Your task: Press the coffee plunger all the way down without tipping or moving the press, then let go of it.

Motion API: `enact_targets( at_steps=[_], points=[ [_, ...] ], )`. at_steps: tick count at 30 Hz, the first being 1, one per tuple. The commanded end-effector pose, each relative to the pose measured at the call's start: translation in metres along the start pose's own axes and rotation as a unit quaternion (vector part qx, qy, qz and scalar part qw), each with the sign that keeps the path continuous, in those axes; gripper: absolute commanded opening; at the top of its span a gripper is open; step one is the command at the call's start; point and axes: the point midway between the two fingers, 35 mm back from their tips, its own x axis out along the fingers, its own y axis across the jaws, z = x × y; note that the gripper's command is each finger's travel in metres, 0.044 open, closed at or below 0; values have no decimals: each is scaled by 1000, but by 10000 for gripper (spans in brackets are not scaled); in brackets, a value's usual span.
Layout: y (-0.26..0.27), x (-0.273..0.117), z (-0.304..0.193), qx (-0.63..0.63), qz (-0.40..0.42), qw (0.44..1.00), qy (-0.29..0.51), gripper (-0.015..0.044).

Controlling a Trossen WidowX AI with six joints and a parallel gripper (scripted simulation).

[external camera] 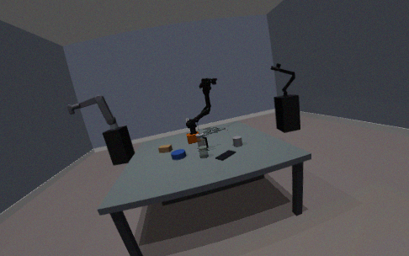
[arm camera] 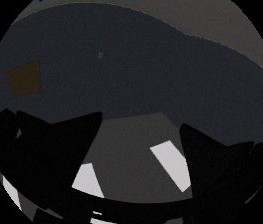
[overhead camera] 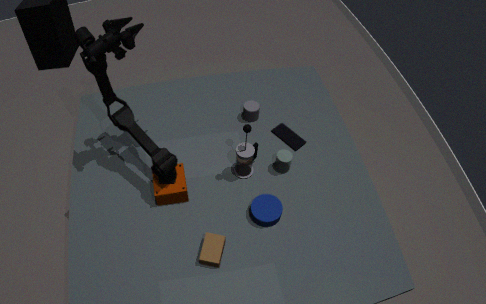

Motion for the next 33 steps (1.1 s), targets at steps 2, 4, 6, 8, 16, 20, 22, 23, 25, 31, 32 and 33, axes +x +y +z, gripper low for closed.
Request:
enact_targets(
  at_steps=[2, 4, 6, 8, 16, 20, 22, 23, 25, 31, 32, 33],
  points=[
    [7, -3, -5, 26, -1, 1000, 8, 440],
    [24, -10, -16, 87, -3, 996, 25, 440],
    [42, -18, -27, 131, -6, 990, 48, 440],
    [62, -24, -36, 172, -6, 983, 69, 440],
    [193, -29, -50, 550, 0, 826, 125, 440],
    [255, -16, -29, 709, 18, 693, 131, 440],
    [283, -6, -13, 774, 34, 618, 132, 440],
    [296, 0, -3, 805, 44, 577, 132, 440],
    [319, 11, 19, 857, 67, 493, 133, 440],
    [366, 46, 105, 946, 158, 242, 145, 440],
    [371, 51, 121, 952, 176, 203, 149, 440],
    [375, 56, 137, 955, 194, 164, 154, 440]
  ],
)
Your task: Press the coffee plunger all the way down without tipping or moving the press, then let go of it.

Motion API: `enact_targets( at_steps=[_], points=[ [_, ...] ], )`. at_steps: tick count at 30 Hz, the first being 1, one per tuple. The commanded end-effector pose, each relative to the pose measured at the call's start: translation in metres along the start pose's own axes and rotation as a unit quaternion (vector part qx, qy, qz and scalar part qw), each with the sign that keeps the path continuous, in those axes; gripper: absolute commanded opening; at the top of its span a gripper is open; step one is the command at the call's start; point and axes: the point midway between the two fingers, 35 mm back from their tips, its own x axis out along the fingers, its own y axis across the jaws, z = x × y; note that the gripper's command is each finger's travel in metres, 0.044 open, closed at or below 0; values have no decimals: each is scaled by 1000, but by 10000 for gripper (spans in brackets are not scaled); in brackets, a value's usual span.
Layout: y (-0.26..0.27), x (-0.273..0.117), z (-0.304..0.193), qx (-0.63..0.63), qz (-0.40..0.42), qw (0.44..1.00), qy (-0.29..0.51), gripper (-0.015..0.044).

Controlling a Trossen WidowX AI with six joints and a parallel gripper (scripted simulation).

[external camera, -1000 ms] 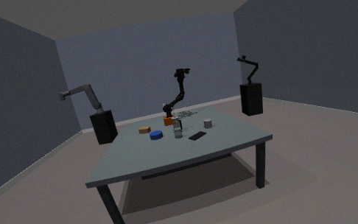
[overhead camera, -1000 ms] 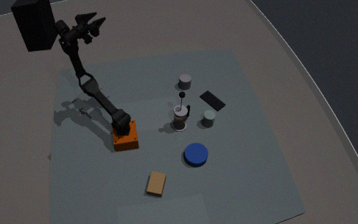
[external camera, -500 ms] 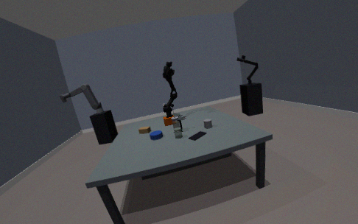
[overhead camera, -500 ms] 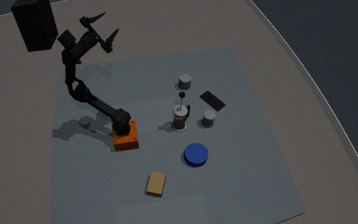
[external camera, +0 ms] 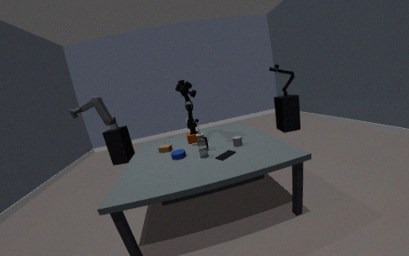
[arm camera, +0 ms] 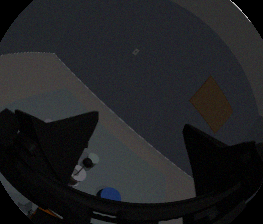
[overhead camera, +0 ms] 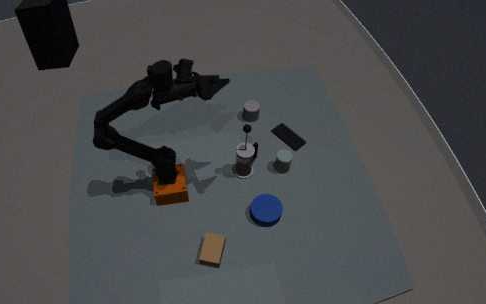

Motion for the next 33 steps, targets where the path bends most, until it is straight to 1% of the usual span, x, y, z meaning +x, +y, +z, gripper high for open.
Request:
enact_targets(
  at_steps=[1, 6, 8, 12, 19, 33],
  points=[
    [22, 32, -48, 116, 22, 990, 82, 440],
    [66, 60, -114, 252, 23, 945, 209, 440],
    [78, 64, -130, 278, 16, 930, 240, 440],
    [84, 66, -140, 281, 15, 928, 244, 440],
    [110, 71, -182, 280, 16, 928, 244, 440],
    [113, 84, -188, 280, 18, 929, 243, 440]
  ],
)
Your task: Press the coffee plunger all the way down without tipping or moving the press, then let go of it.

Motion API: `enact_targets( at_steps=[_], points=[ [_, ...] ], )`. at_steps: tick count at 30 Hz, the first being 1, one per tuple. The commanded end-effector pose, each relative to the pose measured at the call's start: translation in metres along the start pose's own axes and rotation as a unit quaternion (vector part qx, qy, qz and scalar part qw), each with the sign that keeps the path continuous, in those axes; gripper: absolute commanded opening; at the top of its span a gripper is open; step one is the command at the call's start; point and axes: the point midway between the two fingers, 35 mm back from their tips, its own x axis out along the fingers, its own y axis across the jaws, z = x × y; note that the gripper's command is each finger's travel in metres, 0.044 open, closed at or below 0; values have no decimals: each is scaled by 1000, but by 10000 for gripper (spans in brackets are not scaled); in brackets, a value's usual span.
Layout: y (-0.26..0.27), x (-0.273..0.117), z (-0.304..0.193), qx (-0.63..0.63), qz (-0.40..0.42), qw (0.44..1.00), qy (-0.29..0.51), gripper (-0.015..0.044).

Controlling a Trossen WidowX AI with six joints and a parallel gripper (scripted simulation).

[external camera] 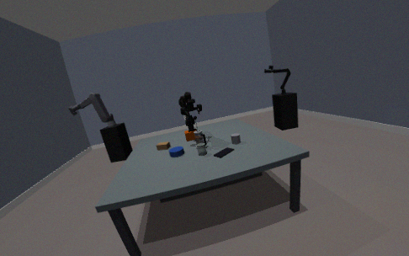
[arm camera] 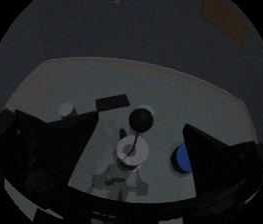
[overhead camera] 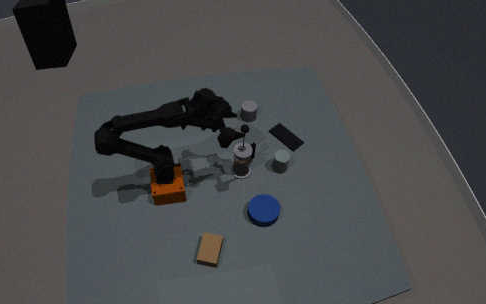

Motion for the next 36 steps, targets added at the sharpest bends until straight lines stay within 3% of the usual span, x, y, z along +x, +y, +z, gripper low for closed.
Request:
enact_targets(
  at_steps=[1, 17, 28, 36],
  points=[
    [0, 8, -5, 2, -1, 1000, 7, 440],
    [0, 32, -6, 1, -1, 1000, 6, 440],
    [0, 32, -6, 1, -1, 1000, 6, 151],
    [0, 32, -6, 1, -1, 1000, 6, 123]
  ],
)
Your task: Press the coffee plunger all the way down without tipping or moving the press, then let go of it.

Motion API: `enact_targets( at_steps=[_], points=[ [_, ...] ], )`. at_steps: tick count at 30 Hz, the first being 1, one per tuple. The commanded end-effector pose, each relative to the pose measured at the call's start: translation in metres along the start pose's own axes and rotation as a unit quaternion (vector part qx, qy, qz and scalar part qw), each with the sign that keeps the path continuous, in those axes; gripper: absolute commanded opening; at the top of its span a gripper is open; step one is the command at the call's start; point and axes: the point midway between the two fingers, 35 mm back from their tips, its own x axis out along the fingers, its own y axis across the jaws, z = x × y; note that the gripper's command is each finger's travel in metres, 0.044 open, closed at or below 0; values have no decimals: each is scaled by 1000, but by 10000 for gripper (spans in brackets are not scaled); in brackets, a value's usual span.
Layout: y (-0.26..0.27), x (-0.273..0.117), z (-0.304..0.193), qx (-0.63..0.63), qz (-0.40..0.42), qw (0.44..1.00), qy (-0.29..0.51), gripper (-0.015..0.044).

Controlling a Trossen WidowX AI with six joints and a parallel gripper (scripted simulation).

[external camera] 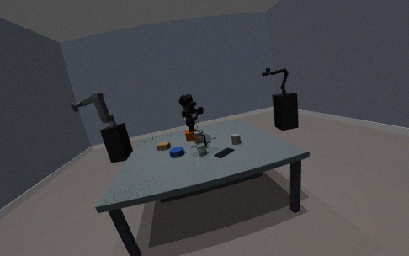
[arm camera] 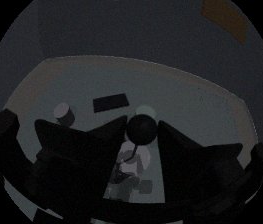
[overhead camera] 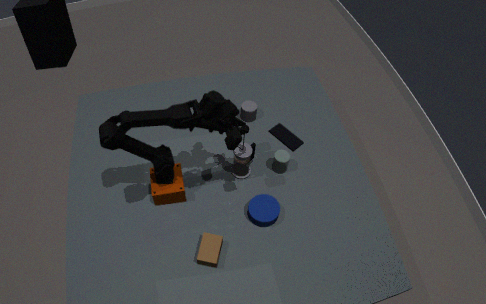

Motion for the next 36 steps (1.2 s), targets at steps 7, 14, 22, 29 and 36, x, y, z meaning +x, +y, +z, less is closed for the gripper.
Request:
enact_targets(
  at_steps=[7, 14, 22, 29, 36],
  points=[
    [0, 4, -4, 1, 0, 1000, 1, 123],
    [0, 11, -12, 1, 0, 1000, 1, 123],
    [0, 20, -22, 1, 0, 1000, 1, 123],
    [0, 28, -31, 1, 0, 1000, 1, 123],
    [0, 36, -40, 1, 0, 1000, 1, 123]
  ],
)
